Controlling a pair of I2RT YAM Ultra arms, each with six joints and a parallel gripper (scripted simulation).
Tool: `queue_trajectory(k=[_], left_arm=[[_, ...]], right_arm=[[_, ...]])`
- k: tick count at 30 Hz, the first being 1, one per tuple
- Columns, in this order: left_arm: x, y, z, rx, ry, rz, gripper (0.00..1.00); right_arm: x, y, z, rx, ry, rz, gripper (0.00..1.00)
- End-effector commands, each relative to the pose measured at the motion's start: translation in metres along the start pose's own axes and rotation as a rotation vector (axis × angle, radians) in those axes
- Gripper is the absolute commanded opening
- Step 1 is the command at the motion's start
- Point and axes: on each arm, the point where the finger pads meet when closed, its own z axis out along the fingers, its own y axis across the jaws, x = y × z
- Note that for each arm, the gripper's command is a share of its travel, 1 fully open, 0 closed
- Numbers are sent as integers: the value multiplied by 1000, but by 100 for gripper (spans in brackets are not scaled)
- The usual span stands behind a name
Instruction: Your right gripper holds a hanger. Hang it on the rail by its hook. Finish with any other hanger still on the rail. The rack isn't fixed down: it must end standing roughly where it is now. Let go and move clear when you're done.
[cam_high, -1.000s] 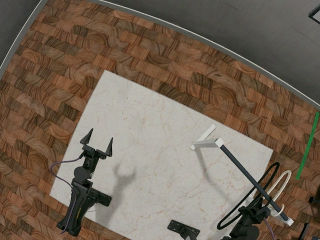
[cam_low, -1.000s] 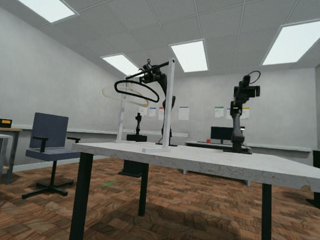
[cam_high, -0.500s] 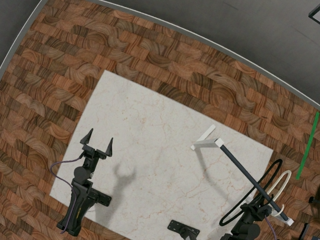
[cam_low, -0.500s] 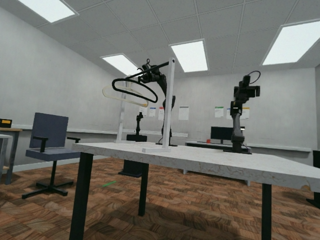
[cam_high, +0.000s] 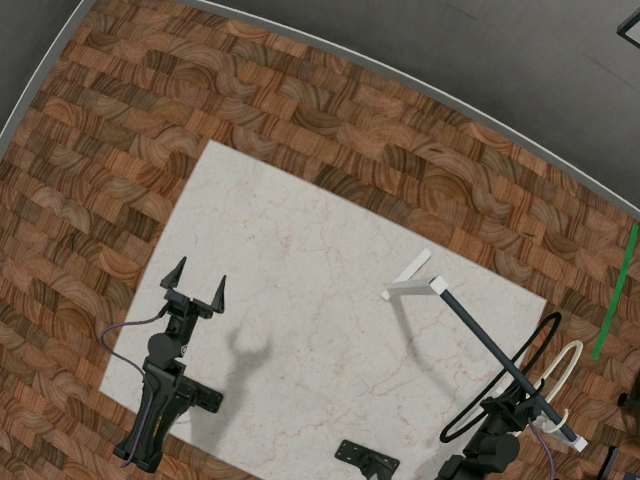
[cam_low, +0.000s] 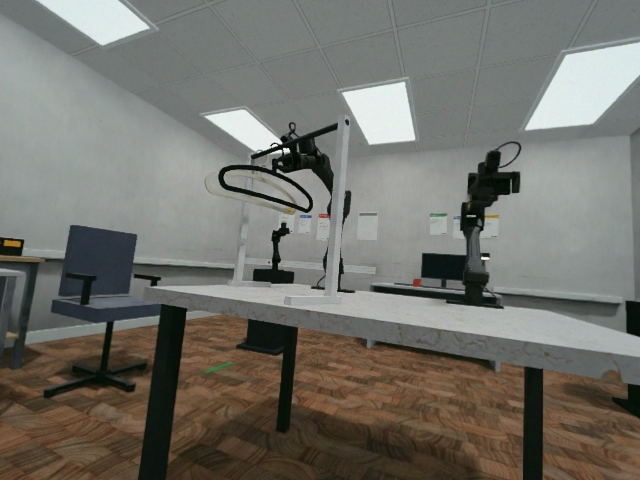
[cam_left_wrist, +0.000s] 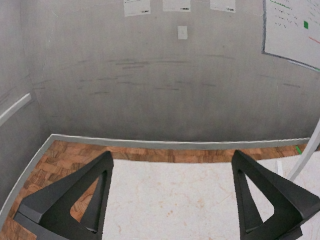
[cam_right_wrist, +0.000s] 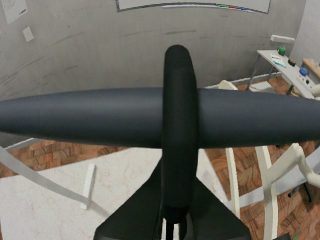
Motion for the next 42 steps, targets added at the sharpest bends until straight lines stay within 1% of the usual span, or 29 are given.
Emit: queue_trajectory(k=[1,7,8,12,15,17,18,21,24,27,28,30,32,35,38,40,42], left_arm=[[-10,0,-2,0,-26,-1,100],[-10,0,-2,0,-26,-1,100],[-10,0,-2,0,-26,-1,100],[-10,0,-2,0,-26,-1,100],[-10,0,-2,0,-26,-1,100],[-10,0,-2,0,-26,-1,100],[-10,0,-2,0,-26,-1,100],[-10,0,-2,0,-26,-1,100],[-10,0,-2,0,-26,-1,100],[-10,0,-2,0,-26,-1,100],[-10,0,-2,0,-26,-1,100],[-10,0,-2,0,-26,-1,100],[-10,0,-2,0,-26,-1,100],[-10,0,-2,0,-26,-1,100],[-10,0,-2,0,-26,-1,100],[-10,0,-2,0,-26,-1,100],[-10,0,-2,0,-26,-1,100]], right_arm=[[-11,-6,-13,11,-47,4,2],[-12,-6,-14,11,-49,4,2],[-8,-3,-8,5,-35,2,2],[-7,-2,-5,3,-24,3,2],[-3,-1,-9,0,-13,3,36],[-13,0,-20,-6,-44,9,58],[-15,0,-23,-8,-52,11,63],[-23,1,-33,-14,-78,18,63],[-22,0,-36,-10,-76,15,63],[-22,-1,-46,-2,-76,18,63],[-21,-1,-49,-2,-76,18,65],[-21,0,-58,-2,-75,18,65],[-20,0,-73,-3,-75,19,65],[-18,-1,-108,-3,-74,20,65],[-16,-2,-136,-3,-72,21,65],[-16,-2,-136,-3,-72,21,65],[-12,-2,-152,-1,-57,18,65]])
